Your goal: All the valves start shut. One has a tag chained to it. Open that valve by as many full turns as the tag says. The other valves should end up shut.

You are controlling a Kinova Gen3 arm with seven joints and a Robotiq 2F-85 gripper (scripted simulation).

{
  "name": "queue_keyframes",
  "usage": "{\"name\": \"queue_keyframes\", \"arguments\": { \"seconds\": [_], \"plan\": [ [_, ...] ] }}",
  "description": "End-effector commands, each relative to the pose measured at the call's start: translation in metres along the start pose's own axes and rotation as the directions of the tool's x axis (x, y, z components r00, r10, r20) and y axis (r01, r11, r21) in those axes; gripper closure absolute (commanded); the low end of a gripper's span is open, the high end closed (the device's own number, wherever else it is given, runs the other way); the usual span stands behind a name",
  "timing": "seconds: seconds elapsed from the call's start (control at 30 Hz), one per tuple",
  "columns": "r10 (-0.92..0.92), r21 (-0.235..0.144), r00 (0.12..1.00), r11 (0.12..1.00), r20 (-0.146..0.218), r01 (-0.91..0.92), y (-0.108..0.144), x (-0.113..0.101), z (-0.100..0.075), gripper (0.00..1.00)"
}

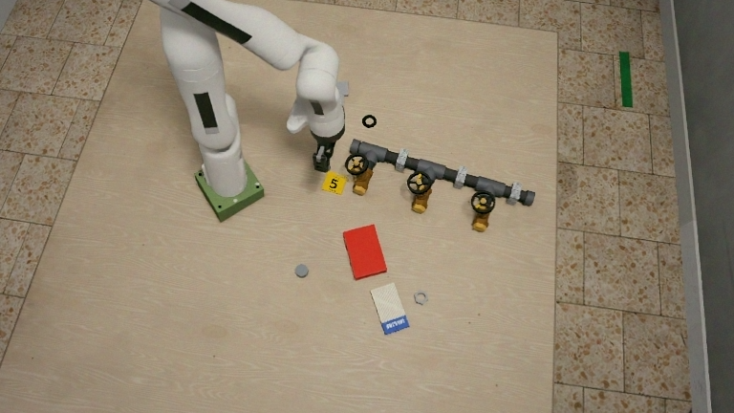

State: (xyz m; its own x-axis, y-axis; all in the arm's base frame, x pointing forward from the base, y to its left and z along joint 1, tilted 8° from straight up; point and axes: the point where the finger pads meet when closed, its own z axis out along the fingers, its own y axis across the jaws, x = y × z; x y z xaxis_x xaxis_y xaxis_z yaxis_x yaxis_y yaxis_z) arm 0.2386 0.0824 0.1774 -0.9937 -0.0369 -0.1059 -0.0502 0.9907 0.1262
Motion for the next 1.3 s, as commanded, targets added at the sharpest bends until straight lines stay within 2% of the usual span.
{"name": "queue_keyframes", "arguments": {
  "seconds": [0.0,0.23,0.47,0.73,0.8,1.27],
  "plan": [
    [0.053,-0.003,0.999,0.999,0.008,-0.053,0.001,-0.002,0.001,0.0],
    [0.175,-0.015,0.984,0.985,0.021,-0.175,0.002,-0.006,0.004,0.0],
    [0.374,-0.037,0.927,0.927,0.04,-0.372,0.005,-0.012,0.008,0.0],
    [0.598,-0.07,0.799,0.801,0.056,-0.594,0.009,-0.02,0.014,0.0],
    [0.598,-0.07,0.799,0.801,0.056,-0.594,0.009,-0.02,0.014,0.0],
    [0.845,-0.119,0.53,0.534,0.067,-0.837,0.016,-0.031,0.021,0.0]
  ]
}}
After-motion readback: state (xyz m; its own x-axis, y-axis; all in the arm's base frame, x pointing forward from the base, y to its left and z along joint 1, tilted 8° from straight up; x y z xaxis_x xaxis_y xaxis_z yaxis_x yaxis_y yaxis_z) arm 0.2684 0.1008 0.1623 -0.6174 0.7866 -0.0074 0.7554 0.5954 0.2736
